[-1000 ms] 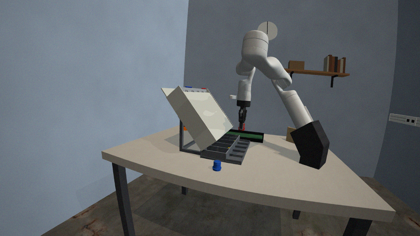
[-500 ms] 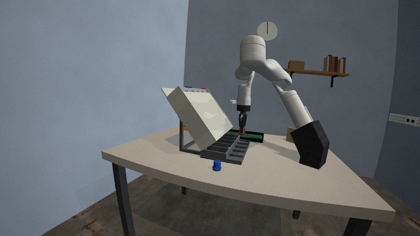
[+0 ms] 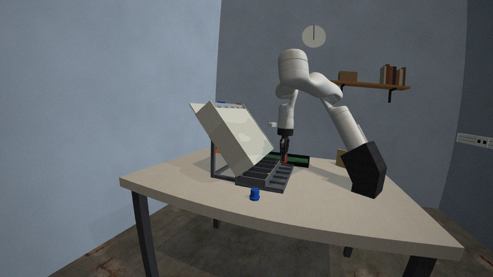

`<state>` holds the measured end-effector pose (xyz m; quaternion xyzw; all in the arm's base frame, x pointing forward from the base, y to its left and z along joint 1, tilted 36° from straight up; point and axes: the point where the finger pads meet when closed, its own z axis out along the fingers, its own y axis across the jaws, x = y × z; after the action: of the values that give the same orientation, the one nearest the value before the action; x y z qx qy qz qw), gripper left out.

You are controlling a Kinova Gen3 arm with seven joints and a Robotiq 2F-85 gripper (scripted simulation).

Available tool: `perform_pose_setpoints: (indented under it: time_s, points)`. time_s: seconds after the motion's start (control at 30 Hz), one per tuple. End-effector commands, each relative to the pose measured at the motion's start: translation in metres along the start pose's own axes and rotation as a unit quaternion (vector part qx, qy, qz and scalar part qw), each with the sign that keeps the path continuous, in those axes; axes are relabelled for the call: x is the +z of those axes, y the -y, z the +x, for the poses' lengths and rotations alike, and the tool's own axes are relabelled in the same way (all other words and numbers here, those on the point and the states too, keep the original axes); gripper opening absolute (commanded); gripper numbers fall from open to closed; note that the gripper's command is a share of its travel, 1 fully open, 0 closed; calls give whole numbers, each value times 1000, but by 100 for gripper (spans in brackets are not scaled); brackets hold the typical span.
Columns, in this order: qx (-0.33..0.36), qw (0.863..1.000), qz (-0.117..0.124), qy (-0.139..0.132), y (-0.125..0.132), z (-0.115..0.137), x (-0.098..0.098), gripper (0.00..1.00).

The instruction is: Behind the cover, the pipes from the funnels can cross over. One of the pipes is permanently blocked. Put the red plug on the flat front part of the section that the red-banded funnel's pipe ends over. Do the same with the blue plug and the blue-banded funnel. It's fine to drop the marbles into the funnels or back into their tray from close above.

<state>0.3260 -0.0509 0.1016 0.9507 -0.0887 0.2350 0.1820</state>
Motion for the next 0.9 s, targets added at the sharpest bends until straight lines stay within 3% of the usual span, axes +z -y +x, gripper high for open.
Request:
perform_pose_setpoints:
  time_s: [0.0, 0.13, 0.17, 0.7, 0.73, 0.87]
  points:
    - [-3, 1000, -1, -3, -1, 2, 1, 0]
    - [-3, 1000, -1, -3, -1, 2, 1, 0]
    - [0, 1000, 0, 0, -1, 2, 25, 0]
    - [0, 1000, 0, 0, -1, 2, 25, 0]
    - [5, 1000, 0, 3, -1, 3, 49, 0]
    - [5, 1000, 0, 3, -1, 3, 49, 0]
